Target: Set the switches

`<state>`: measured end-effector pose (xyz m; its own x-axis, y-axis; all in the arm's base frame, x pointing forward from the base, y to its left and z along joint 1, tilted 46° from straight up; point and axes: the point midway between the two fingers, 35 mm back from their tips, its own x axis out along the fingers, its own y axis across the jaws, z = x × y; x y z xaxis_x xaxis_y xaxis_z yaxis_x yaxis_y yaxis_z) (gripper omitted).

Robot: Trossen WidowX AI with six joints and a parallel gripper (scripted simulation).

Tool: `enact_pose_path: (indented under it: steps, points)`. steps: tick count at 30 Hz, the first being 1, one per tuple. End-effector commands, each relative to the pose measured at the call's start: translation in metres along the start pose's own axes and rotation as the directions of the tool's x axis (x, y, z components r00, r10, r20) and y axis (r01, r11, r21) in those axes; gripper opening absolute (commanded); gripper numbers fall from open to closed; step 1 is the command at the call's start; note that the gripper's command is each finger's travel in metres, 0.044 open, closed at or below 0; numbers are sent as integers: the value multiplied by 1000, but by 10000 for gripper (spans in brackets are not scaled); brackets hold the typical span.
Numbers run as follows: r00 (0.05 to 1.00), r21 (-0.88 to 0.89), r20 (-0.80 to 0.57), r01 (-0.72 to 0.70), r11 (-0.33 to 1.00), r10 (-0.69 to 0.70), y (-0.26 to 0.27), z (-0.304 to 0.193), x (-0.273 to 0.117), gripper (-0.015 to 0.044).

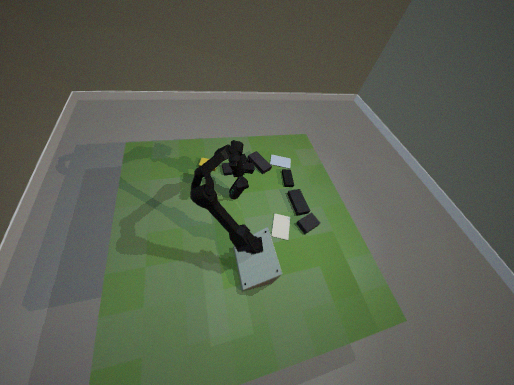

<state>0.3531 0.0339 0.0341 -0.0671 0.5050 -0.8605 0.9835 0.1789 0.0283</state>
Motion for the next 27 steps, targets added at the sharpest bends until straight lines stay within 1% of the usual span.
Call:
enact_pose_path:
  steps: [1,27]
  points:
    - [1000,-1,1,-2,1000,2,0,-7,-2,338]
    - [999,-1,-49,-2,1000,2,0,-26,-9,338]
